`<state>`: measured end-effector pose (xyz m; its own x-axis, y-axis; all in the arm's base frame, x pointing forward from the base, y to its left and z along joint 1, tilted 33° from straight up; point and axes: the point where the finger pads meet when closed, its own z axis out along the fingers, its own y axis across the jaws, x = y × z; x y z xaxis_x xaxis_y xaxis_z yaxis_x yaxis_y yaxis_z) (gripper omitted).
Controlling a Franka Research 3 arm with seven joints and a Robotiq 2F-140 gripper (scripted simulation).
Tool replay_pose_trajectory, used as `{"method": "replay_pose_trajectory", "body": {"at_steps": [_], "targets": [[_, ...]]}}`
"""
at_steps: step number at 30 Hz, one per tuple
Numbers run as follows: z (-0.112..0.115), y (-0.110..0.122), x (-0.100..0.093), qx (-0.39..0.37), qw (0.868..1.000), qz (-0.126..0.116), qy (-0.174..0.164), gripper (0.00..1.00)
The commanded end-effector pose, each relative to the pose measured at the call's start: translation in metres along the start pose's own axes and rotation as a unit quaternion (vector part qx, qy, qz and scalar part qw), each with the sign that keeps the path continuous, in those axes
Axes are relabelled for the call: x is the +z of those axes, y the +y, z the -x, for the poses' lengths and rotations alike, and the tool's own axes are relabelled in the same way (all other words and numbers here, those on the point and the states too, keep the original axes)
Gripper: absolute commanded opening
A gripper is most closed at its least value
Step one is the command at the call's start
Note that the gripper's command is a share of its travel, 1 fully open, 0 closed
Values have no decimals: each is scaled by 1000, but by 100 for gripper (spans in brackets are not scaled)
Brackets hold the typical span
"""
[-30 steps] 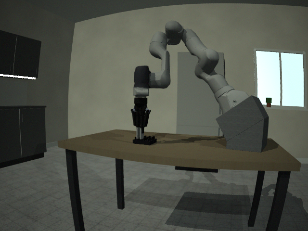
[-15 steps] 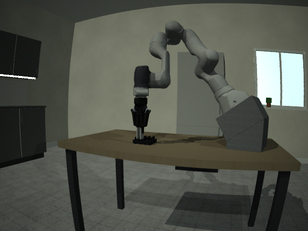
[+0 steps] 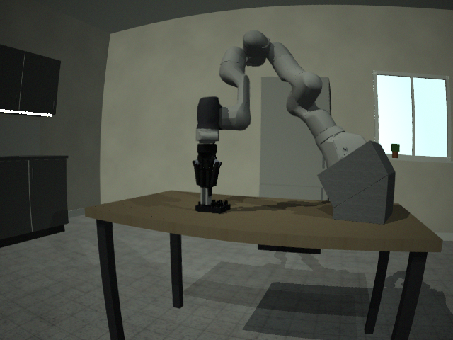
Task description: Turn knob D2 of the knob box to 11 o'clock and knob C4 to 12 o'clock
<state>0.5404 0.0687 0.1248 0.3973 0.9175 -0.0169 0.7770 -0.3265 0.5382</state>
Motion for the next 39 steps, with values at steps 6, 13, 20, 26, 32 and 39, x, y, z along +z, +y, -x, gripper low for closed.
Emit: {"method": "replay_pose_trajectory", "body": {"at_steps": [6, 13, 20, 26, 32, 39], "targets": [[0, 2, 0, 2, 1000, 1, 0, 5], [0, 2, 0, 2, 1000, 1, 0, 5], [0, 2, 0, 2, 1000, 1, 0, 5], [0, 2, 0, 2, 1000, 1, 0, 5], [0, 2, 0, 2, 1000, 1, 0, 5], [0, 2, 0, 4, 1000, 1, 0, 5]]}}
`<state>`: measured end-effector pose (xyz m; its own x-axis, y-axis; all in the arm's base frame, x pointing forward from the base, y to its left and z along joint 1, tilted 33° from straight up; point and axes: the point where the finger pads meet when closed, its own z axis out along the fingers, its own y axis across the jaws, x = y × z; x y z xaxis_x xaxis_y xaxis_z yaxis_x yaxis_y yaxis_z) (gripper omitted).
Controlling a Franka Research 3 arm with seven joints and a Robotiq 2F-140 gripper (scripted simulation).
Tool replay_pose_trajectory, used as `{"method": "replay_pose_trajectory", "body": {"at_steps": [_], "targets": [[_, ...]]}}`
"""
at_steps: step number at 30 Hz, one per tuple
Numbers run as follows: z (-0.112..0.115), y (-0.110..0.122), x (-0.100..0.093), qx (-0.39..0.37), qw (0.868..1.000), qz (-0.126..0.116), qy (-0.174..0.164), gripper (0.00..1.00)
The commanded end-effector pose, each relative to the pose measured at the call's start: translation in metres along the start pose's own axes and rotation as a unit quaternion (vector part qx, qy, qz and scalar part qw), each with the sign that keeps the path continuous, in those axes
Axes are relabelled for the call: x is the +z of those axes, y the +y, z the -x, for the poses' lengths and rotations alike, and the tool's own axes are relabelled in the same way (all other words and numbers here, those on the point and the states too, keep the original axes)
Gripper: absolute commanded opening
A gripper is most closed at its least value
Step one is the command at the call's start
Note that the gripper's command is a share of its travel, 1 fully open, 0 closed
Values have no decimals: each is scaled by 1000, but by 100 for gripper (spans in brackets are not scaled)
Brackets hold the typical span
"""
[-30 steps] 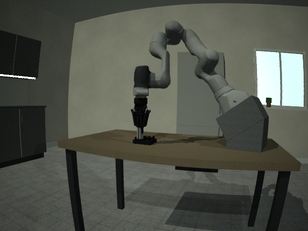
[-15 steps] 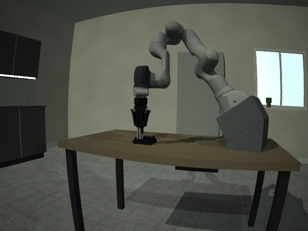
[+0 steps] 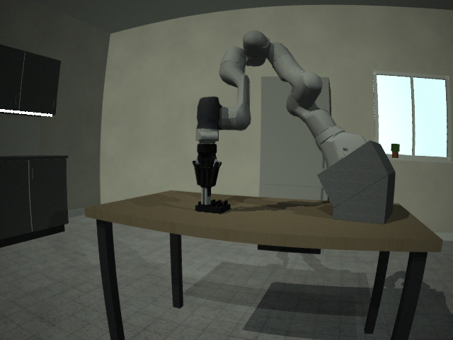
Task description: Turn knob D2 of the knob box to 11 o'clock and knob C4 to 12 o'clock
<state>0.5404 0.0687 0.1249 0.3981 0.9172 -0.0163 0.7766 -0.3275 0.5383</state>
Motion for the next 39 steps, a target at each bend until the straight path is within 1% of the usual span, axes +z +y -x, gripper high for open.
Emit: {"method": "replay_pose_trajectory", "body": {"at_steps": [1, 11, 18, 23, 25, 28, 39], "targets": [[0, 2, 0, 5, 1000, 1, 0, 5], [0, 2, 0, 34, 999, 1, 0, 5], [0, 2, 0, 88, 996, 1, 0, 5], [0, 2, 0, 141, 990, 1, 0, 5], [0, 2, 0, 141, 990, 1, 0, 5], [0, 2, 0, 177, 984, 1, 0, 5], [0, 2, 0, 258, 966, 1, 1, 5]]}}
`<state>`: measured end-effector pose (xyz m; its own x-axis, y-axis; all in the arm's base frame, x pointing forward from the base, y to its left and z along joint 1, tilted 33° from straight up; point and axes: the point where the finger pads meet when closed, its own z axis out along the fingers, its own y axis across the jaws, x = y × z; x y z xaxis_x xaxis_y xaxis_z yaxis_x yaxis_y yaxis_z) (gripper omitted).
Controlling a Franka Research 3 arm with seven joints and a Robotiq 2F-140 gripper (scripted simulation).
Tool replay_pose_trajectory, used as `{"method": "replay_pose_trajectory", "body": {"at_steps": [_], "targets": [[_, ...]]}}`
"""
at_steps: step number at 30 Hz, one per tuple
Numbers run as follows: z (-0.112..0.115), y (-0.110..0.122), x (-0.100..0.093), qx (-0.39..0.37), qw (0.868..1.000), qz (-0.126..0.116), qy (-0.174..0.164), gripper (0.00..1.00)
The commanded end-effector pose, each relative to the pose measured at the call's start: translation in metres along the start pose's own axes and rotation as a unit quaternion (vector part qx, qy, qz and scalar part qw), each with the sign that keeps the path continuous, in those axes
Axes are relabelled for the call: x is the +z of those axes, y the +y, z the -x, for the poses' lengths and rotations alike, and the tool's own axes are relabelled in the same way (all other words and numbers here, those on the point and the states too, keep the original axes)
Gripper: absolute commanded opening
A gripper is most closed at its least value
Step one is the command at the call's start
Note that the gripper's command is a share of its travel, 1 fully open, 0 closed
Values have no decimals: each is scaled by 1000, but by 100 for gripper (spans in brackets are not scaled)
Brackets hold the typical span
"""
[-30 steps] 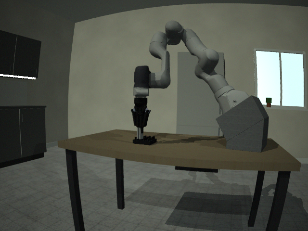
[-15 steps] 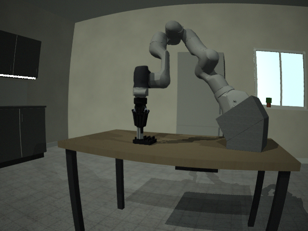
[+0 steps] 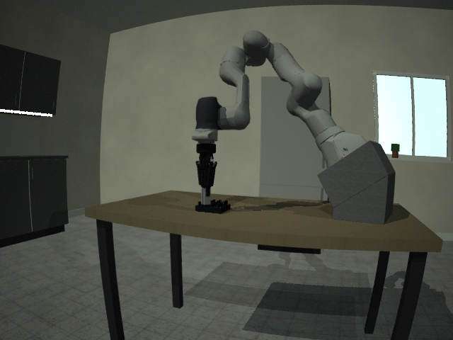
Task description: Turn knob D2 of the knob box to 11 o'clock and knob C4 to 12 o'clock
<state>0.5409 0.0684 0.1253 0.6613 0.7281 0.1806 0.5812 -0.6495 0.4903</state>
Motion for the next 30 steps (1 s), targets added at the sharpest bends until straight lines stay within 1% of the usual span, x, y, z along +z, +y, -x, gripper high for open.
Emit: {"method": "replay_pose_trajectory", "body": {"at_steps": [1, 3, 5, 18, 20, 23, 30], "targets": [[0, 1, 0, 77, 997, 10, 4, 5], [0, 1, 0, 77, 997, 10, 4, 5], [0, 1, 0, 103, 995, 10, 5, 5], [0, 1, 0, 194, 981, 9, 5, 5], [0, 1, 0, 194, 981, 9, 5, 5], [0, 1, 0, 226, 974, 9, 6, 5], [0, 1, 0, 274, 962, 9, 6, 5]]}}
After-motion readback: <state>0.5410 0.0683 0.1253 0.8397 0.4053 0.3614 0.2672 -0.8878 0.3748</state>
